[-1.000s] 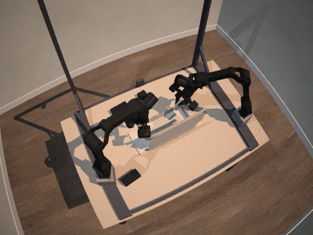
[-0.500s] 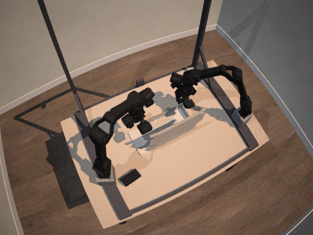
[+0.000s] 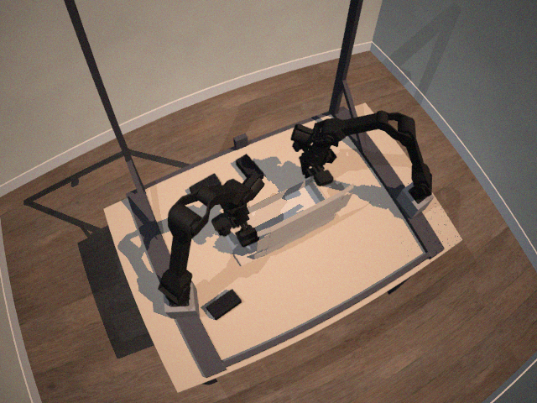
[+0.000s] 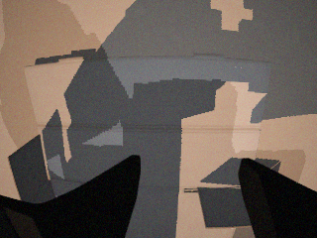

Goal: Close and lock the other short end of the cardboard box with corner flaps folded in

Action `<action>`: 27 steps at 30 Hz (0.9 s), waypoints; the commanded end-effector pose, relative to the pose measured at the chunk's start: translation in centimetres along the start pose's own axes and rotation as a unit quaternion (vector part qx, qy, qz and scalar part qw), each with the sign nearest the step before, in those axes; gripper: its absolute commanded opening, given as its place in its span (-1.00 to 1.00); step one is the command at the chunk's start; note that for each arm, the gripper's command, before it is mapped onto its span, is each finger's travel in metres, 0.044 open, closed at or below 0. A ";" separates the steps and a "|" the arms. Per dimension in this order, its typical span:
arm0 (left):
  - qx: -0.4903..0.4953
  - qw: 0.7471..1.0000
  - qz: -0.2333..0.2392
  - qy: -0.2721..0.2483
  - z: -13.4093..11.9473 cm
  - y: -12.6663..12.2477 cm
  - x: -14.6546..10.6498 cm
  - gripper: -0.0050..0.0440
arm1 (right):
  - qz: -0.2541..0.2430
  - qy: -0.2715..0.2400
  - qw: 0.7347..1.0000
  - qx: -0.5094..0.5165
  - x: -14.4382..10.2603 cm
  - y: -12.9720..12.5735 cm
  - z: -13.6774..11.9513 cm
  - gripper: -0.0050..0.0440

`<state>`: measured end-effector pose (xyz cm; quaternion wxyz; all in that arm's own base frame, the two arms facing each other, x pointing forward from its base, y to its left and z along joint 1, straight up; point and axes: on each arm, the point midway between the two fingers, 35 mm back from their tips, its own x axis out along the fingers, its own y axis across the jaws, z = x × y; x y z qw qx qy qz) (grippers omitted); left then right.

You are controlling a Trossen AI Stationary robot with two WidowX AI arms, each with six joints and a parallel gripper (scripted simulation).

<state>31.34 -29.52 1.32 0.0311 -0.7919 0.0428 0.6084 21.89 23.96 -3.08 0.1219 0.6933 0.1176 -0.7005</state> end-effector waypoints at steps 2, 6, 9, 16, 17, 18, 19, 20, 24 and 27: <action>-0.001 1.000 0.009 0.013 -0.7 0.3 -1.1 -0.55 | -0.008 0.017 1.000 0.003 -0.2 -0.4 -0.7 0.23; -0.001 1.000 0.009 0.013 -0.7 0.3 -1.1 -0.55 | -0.008 0.017 1.000 0.003 -0.2 -0.4 -0.7 0.23; -0.001 1.000 0.009 0.013 -0.7 0.3 -1.1 -0.55 | -0.008 0.017 1.000 0.003 0.1 -0.4 -0.7 0.23; -0.001 1.000 0.009 0.013 -0.7 0.3 -1.1 -0.55 | -0.008 0.016 1.000 0.003 1.3 -0.4 -0.7 0.23; -0.001 1.000 0.009 0.013 -0.7 0.3 -1.1 -0.55 | -0.008 0.016 1.000 0.003 1.5 -0.4 -0.7 0.23; -0.001 1.000 0.009 0.013 -0.7 0.3 -1.1 -0.55 | -0.008 0.016 1.000 0.003 1.6 -0.4 -0.7 0.23; -0.001 1.000 0.009 0.013 -0.7 0.3 -1.1 -0.55 | -0.008 0.016 1.000 0.003 1.8 -0.4 -0.7 0.23; -0.001 1.000 0.009 0.013 -0.7 0.3 -1.1 -0.55 | -0.008 0.016 1.000 0.003 2.0 -0.4 -0.7 0.23; -0.001 1.000 0.009 0.013 -0.7 0.3 -1.1 -0.55 | -0.008 0.016 1.000 0.003 2.3 -0.4 -0.7 0.23; -0.001 1.000 0.009 0.013 -0.7 0.3 -1.1 -0.55 | -0.008 0.016 1.000 0.003 2.8 -0.4 -0.7 0.23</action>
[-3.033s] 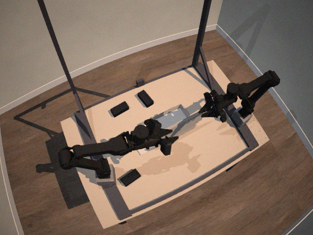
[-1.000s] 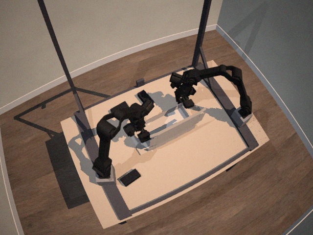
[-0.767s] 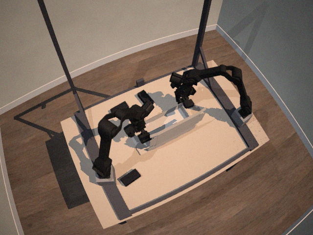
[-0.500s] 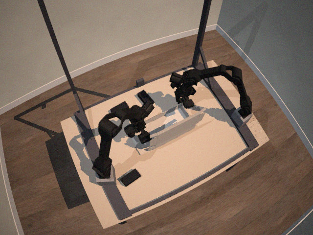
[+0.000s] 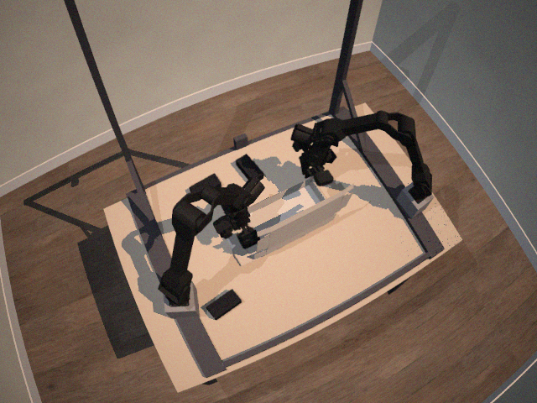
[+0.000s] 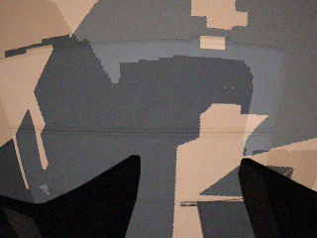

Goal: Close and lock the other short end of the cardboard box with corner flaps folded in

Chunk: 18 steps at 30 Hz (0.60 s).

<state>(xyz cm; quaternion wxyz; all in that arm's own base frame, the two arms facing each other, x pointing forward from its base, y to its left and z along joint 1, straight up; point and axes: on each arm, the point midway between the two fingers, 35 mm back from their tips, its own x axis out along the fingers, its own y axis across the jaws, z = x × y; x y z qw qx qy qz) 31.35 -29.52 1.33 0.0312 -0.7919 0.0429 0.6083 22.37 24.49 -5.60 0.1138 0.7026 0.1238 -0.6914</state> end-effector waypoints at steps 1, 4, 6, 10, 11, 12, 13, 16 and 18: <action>-0.001 1.000 0.009 0.013 -0.7 0.3 -1.1 -0.55 | 0.000 0.002 1.000 0.001 0.4 0.0 0.0 0.23; -0.001 1.000 0.009 0.013 -0.7 0.3 -1.1 -0.55 | 0.000 0.002 1.000 0.001 0.9 0.0 0.0 0.23; -0.001 1.000 0.009 0.013 -0.7 0.3 -1.1 -0.55 | 0.000 0.002 1.000 0.001 1.3 0.0 0.0 0.23; -0.001 1.000 0.009 0.013 -0.7 0.3 -1.1 -0.55 | -0.001 0.004 1.000 0.001 1.5 0.1 0.2 0.23; -0.001 1.000 0.009 0.013 -0.7 0.3 -1.1 -0.55 | -0.001 0.004 1.000 0.001 1.5 0.0 0.0 0.23; -0.001 1.000 0.009 0.013 -0.7 0.3 -1.1 -0.55 | -0.001 0.004 1.000 0.001 1.5 0.0 0.0 0.23; -0.001 1.000 0.009 0.013 -0.7 0.3 -1.1 -0.55 | -0.001 0.004 1.000 0.001 1.5 0.0 0.0 0.23; -0.001 1.000 0.009 0.013 -0.7 0.3 -1.1 -0.55 | 0.002 -0.002 1.000 0.001 2.0 0.1 0.3 0.23; -0.001 1.000 0.009 0.013 -0.7 0.3 -1.1 -0.55 | 0.003 -0.004 1.000 0.001 2.2 0.2 0.4 0.23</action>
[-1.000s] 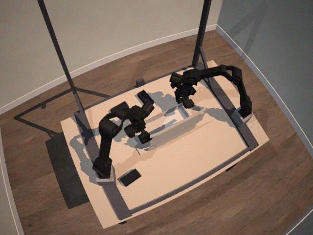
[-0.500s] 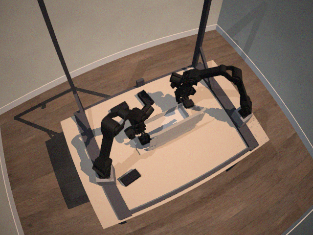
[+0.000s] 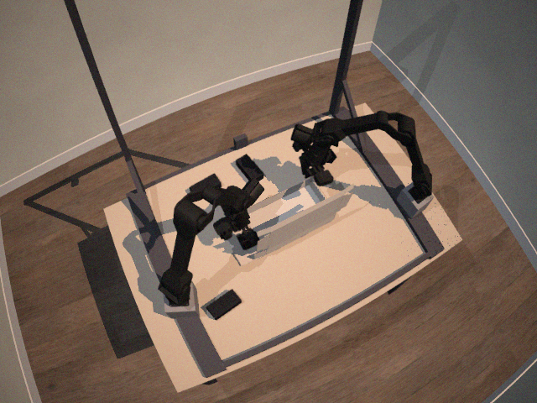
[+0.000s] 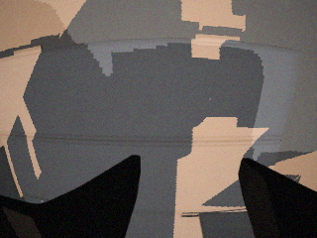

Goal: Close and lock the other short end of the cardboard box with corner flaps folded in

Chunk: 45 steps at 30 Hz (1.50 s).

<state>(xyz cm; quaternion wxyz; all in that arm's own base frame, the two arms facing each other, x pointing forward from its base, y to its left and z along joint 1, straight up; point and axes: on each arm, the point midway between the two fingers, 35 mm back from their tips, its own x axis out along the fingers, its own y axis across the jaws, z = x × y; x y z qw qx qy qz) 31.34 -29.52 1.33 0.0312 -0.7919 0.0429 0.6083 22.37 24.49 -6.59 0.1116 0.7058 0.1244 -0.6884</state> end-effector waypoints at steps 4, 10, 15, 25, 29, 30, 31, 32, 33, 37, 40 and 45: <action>-0.001 1.000 0.009 0.013 -0.7 0.3 -1.1 -0.55 | 0.003 -0.007 1.000 0.000 0.8 0.2 0.3 0.23; -0.001 1.000 0.009 0.013 -0.7 0.3 -1.1 -0.55 | 0.000 -0.002 1.000 0.000 -0.1 0.0 0.0 0.23; -0.001 1.000 0.009 0.013 -0.7 0.3 -1.1 -0.55 | -0.001 0.001 1.000 0.000 -0.6 0.0 -0.1 0.23; -0.001 1.000 0.009 0.013 -0.7 0.3 -1.1 -0.55 | -0.003 0.006 1.000 0.000 -1.5 -0.2 -0.3 0.23; -0.001 1.000 0.009 0.013 -0.7 0.3 -1.1 -0.55 | -0.003 0.006 1.000 0.000 -1.5 -0.2 -0.3 0.23; -0.001 1.000 0.009 0.013 -0.7 0.3 -1.1 -0.55 | -0.003 0.006 1.000 0.000 -1.5 -0.2 -0.3 0.23; -0.001 1.000 0.009 0.013 -0.7 0.3 -1.1 -0.55 | -0.003 0.006 1.000 0.000 -1.5 -0.2 -0.3 0.23; -0.001 1.000 0.009 0.013 -0.7 0.3 -1.1 -0.55 | -0.003 0.006 1.000 0.000 -1.5 -0.2 -0.3 0.23; -0.001 1.000 0.009 0.013 -0.7 0.3 -1.1 -0.55 | -0.003 0.006 1.000 0.000 -1.5 -0.2 -0.3 0.23; -0.001 1.000 0.009 0.013 -0.7 0.3 -1.1 -0.55 | -0.003 0.006 1.000 0.000 -1.5 -0.2 -0.3 0.23; -0.001 1.000 0.009 0.013 -0.7 0.3 -1.1 -0.55 | -0.003 0.006 1.000 0.000 -1.5 -0.2 -0.3 0.23; -0.001 1.000 0.009 0.013 -0.7 0.3 -1.1 -0.55 | -0.003 0.006 1.000 0.000 -1.5 -0.2 -0.3 0.23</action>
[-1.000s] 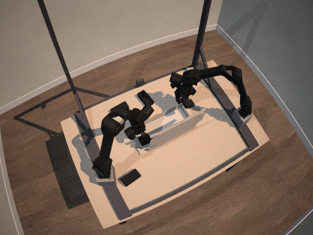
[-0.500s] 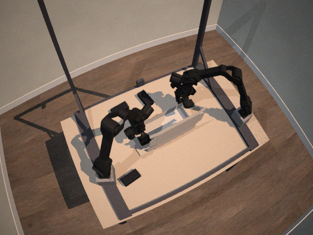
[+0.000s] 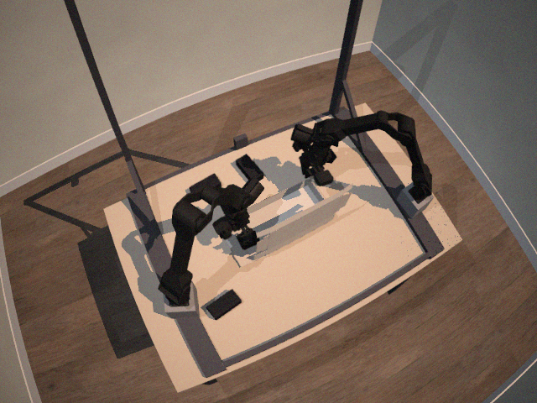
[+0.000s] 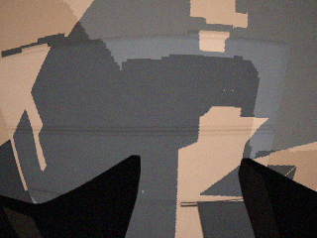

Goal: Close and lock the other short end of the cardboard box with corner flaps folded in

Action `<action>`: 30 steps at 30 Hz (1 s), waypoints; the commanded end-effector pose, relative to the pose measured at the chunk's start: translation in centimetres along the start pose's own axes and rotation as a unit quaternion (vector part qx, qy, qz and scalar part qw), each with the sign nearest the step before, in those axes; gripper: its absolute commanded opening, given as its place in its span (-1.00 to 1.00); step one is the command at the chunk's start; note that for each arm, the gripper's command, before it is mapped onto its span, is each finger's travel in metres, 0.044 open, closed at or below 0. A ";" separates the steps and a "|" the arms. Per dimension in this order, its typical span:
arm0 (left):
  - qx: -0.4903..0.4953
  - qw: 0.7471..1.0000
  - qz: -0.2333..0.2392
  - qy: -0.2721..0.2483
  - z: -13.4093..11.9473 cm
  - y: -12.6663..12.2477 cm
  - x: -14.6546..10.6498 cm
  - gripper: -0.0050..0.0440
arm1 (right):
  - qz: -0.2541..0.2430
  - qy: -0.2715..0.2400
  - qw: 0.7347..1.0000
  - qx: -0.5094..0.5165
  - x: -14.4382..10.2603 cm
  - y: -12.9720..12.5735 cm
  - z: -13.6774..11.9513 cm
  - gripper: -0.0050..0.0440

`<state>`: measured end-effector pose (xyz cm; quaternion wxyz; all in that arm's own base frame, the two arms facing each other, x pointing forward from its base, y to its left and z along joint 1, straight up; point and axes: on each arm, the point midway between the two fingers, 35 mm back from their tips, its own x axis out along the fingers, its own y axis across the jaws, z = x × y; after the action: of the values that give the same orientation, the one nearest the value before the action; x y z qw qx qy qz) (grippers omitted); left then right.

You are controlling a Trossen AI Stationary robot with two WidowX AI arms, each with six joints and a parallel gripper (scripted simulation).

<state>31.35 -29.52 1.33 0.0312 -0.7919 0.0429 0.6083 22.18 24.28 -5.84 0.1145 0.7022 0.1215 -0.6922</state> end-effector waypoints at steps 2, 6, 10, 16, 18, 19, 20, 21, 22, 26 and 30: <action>-0.001 1.000 0.009 0.013 -0.7 0.3 -1.1 -0.55 | -0.006 0.012 1.000 0.000 -0.8 -0.3 -0.5 0.23; -0.003 1.000 0.010 0.013 -0.7 0.3 -1.1 -0.55 | -0.006 0.011 1.000 0.000 -0.7 -0.3 -0.5 0.23; -0.003 1.000 0.010 0.013 -0.7 0.4 -0.7 -0.55 | -0.006 0.011 1.000 0.000 -0.7 -0.3 -0.5 0.23; -0.002 1.000 0.010 0.013 -0.6 0.4 0.3 -0.55 | -0.006 0.011 1.000 0.000 -0.6 -0.3 -0.5 0.23; -0.002 1.000 0.010 0.013 -0.6 0.4 0.3 -0.55 | -0.006 0.011 1.000 0.000 -0.6 -0.3 -0.5 0.23; -0.002 1.000 0.010 0.013 -0.5 0.4 0.5 -0.55 | -0.006 0.011 1.000 0.000 -0.6 -0.3 -0.5 0.23; -0.002 1.000 0.010 0.013 -0.5 0.4 0.6 -0.55 | -0.006 0.011 1.000 0.000 -0.6 -0.3 -0.5 0.23; -0.002 1.000 0.010 0.013 -0.5 0.4 0.8 -0.55 | -0.006 0.011 1.000 0.000 -0.6 -0.3 -0.5 0.23; -0.002 1.000 0.010 0.013 -0.5 0.4 1.0 -0.55 | -0.006 0.011 1.000 0.000 -0.6 -0.3 -0.5 0.23; -0.002 1.000 0.010 0.013 -0.4 0.4 1.6 -0.55 | -0.006 0.011 1.000 0.000 -0.6 -0.3 -0.5 0.23; -0.002 1.000 0.010 0.013 -0.3 0.4 2.3 -0.55 | -0.006 0.011 1.000 0.000 -0.5 -0.3 -0.5 0.23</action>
<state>31.93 -29.84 -0.96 0.0263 -0.7961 0.0463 0.6028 22.21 24.31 -5.85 0.1142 0.7026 0.1218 -0.6917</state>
